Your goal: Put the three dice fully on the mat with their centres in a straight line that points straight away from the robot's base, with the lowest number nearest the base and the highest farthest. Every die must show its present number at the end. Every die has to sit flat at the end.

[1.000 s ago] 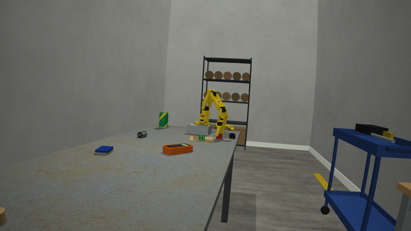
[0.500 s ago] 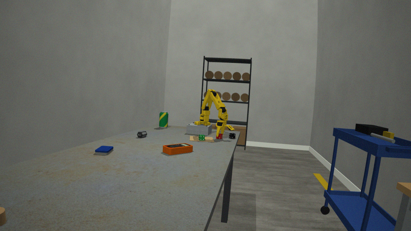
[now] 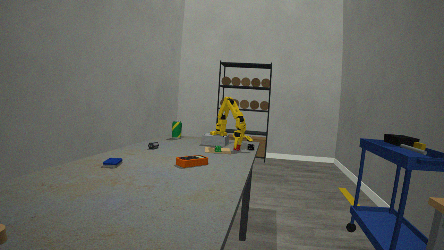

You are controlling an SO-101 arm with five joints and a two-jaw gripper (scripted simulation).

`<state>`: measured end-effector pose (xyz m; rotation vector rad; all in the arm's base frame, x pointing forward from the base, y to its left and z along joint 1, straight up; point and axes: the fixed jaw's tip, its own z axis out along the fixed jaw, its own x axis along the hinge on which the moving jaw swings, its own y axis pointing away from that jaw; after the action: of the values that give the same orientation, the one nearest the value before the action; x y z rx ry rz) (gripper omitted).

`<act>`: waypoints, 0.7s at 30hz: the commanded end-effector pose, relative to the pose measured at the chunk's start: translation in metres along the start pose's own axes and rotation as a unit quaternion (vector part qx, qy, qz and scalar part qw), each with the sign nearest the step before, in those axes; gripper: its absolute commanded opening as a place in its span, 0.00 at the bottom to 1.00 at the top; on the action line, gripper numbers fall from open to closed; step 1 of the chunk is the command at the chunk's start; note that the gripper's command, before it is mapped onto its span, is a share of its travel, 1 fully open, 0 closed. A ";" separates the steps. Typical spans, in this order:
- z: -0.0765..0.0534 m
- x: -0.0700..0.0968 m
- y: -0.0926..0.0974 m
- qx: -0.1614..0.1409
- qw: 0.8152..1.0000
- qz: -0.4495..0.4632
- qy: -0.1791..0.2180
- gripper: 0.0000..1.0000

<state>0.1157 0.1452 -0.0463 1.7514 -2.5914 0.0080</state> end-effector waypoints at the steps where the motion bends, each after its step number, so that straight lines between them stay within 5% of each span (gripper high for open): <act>1: 0.003 0.003 -0.002 -0.003 1.000 0.000 0.007 0.25; 21: 0.003 0.003 -0.007 -0.004 1.000 0.000 0.007 0.16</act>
<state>0.1213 0.1428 -0.0469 1.7543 -2.5926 0.0054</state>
